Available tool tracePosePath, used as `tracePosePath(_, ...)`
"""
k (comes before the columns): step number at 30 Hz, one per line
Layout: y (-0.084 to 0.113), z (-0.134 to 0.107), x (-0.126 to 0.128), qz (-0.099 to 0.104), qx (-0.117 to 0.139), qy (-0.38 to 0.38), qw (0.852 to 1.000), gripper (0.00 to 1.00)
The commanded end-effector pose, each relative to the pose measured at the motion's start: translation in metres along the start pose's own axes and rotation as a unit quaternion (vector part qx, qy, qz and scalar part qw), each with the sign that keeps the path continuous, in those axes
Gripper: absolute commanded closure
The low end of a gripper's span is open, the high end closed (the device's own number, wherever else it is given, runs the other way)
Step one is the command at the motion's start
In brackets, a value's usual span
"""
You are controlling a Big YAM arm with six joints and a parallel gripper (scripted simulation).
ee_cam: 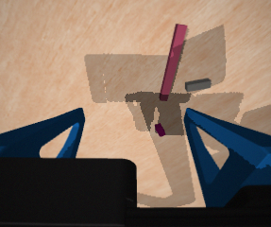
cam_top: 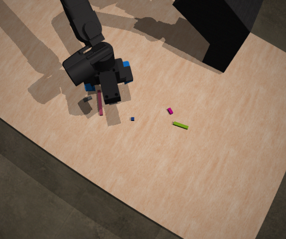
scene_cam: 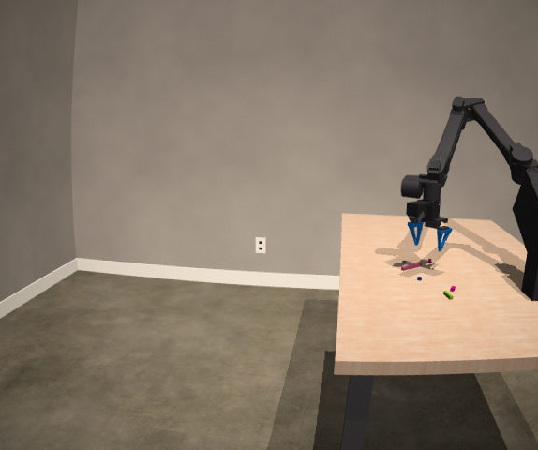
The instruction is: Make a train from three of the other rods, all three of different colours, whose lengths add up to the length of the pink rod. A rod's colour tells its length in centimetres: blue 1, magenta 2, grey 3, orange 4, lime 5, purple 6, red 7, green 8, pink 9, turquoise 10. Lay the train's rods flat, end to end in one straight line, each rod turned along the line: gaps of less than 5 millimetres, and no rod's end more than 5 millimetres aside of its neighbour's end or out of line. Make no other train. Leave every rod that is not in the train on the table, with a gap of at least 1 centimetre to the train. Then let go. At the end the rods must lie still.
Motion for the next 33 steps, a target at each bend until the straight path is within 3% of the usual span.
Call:
tracePosePath(1, -0.0014, -0.0006, -0.0007, 0.001, -0.001, -0.007, 1.000, 0.00)
tracePosePath(23, -0.0014, -0.0006, -0.0007, 0.001, -0.001, -0.009, 1.000, 0.00)
tracePosePath(33, -0.0011, -0.0004, -0.0006, 0.001, -0.001, -0.064, 0.998, 0.00)
Point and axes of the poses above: the point where the finger pads meet when closed, its own y axis back along the fingers, its own x axis across the jaws, z = x × y, the point moved 10 cm from there along y, back along the fingers, and after that the axes turned 6 degrees about -y, right-handed, at the moved point
